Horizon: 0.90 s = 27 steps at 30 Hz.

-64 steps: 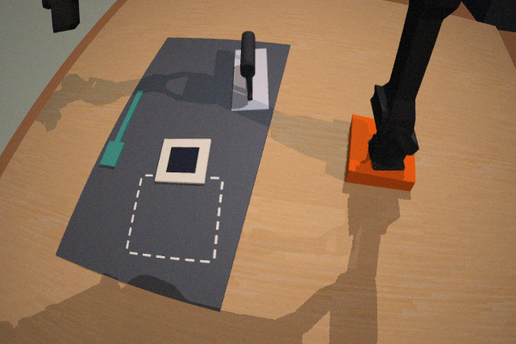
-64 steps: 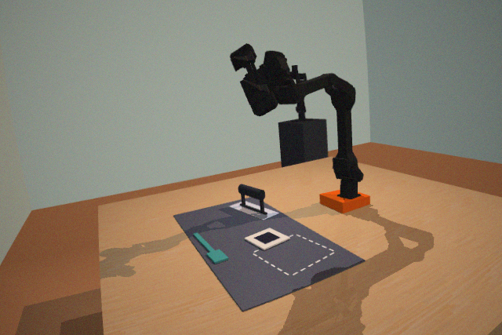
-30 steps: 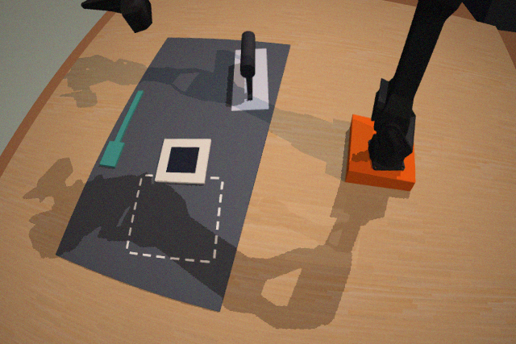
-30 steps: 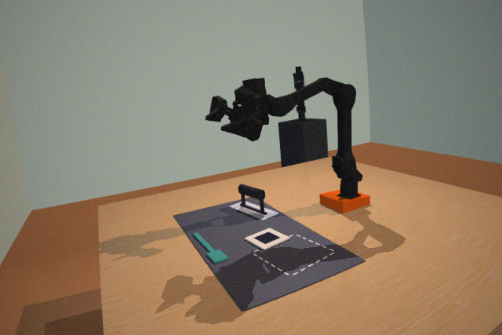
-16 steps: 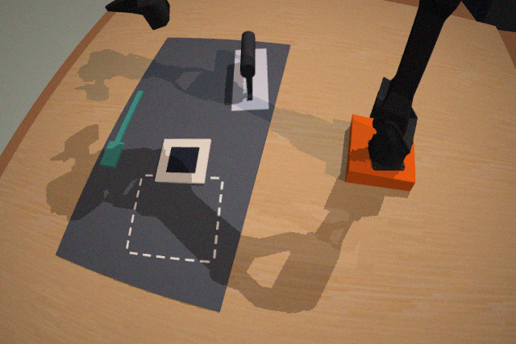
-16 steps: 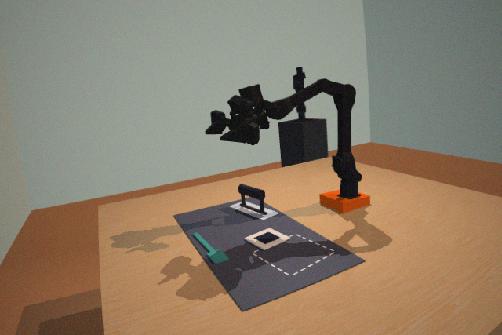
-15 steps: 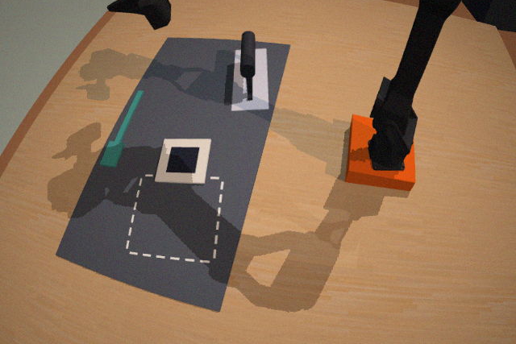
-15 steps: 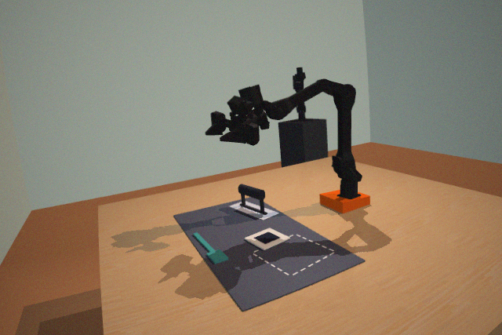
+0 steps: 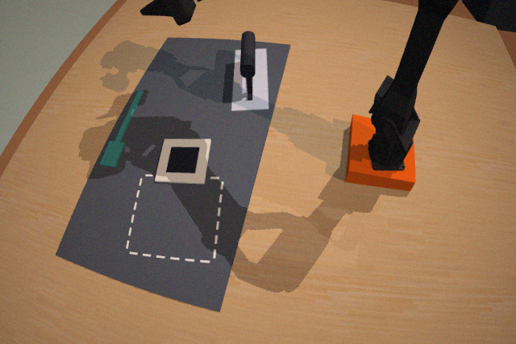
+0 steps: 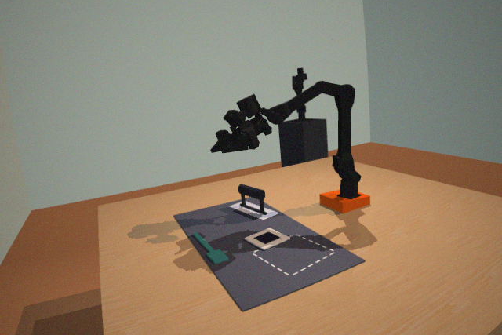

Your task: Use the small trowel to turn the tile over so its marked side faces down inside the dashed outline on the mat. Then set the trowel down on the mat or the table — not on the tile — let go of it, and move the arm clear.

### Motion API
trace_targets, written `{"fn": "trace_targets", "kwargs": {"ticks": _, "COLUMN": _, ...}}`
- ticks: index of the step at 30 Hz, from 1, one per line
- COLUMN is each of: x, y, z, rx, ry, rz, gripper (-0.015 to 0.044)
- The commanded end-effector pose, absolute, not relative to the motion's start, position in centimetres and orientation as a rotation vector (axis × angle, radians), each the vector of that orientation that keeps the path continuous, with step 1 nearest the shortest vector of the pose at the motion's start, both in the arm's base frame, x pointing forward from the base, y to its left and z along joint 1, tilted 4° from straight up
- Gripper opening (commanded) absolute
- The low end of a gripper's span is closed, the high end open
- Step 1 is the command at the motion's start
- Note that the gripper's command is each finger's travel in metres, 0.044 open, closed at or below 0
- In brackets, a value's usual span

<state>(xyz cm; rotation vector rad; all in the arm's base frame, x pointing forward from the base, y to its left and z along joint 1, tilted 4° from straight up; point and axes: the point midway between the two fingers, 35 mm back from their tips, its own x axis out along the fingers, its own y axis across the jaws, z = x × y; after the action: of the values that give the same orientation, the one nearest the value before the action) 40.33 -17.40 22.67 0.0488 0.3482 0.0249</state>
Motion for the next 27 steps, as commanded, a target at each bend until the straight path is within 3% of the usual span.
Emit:
{"fn": "trace_targets", "kwargs": {"ticks": 1, "x": 39.1, "y": -18.4, "z": 21.4, "rx": 0.142, "ry": 0.385, "rz": -0.008, "gripper": 0.0300}}
{"fn": "trace_targets", "kwargs": {"ticks": 27, "x": 31.9, "y": -22.4, "z": 14.7, "rx": 0.710, "ry": 0.544, "rz": -0.259, "gripper": 0.0300}}
